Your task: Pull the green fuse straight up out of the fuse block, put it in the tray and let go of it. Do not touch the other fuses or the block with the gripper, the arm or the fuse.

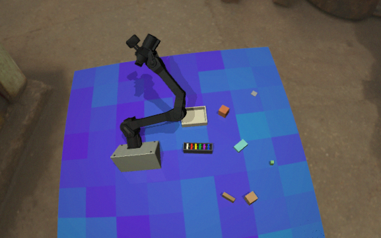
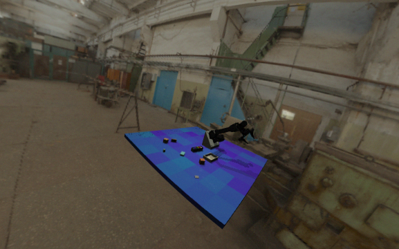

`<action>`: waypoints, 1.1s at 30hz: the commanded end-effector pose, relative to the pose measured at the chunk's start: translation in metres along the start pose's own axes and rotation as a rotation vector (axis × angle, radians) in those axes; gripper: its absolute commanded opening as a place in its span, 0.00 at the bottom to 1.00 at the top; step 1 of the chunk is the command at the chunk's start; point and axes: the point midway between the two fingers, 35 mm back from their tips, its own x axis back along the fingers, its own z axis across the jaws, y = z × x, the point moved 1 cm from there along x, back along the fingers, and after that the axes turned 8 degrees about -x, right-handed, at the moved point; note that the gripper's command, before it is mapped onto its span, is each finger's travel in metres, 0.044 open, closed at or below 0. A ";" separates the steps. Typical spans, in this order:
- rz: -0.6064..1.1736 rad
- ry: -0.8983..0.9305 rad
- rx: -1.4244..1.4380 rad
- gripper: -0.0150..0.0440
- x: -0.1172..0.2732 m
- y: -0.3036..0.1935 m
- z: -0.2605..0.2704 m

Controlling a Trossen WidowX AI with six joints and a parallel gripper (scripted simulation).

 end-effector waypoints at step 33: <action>0.218 -0.766 1.424 0.38 -0.123 -0.044 -0.078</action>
